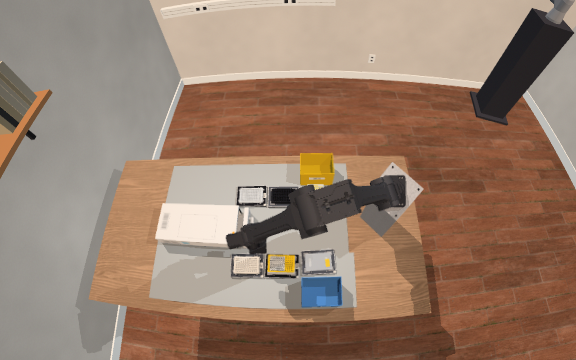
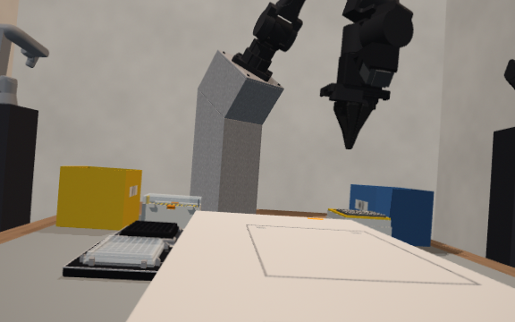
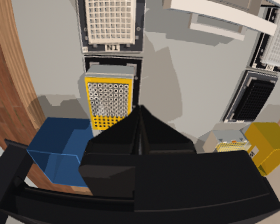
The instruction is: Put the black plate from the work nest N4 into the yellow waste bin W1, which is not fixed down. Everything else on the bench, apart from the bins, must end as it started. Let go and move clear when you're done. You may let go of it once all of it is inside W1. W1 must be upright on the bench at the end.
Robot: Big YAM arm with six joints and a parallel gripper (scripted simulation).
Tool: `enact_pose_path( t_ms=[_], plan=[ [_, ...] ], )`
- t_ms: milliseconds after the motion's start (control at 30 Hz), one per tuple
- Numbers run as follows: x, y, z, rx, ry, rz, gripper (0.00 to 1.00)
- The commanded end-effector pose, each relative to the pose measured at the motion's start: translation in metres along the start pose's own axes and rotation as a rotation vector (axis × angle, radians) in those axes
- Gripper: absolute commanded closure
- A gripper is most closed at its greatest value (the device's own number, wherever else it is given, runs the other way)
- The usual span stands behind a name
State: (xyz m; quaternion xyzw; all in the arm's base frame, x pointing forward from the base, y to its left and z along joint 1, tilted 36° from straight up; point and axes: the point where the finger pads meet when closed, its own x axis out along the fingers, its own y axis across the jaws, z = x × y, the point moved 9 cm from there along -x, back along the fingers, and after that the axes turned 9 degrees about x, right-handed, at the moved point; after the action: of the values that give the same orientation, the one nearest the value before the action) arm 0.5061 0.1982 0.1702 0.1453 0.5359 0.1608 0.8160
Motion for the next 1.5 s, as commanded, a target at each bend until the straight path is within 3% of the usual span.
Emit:
enact_pose_path(
  t_ms=[0,433,533,1000,1467],
  plan=[
    [-0.014,-0.007,0.004,-0.022,-0.037,0.015,1.0],
    [-0.03,-0.064,-0.027,0.007,-0.039,0.019,1.0],
    [-0.026,-0.07,-0.031,0.011,-0.028,0.016,1.0],
    [-0.05,-0.121,-0.073,0.036,-0.048,0.027,1.0],
    [-0.063,-0.154,-0.11,0.051,-0.054,0.031,1.0]
  ],
)
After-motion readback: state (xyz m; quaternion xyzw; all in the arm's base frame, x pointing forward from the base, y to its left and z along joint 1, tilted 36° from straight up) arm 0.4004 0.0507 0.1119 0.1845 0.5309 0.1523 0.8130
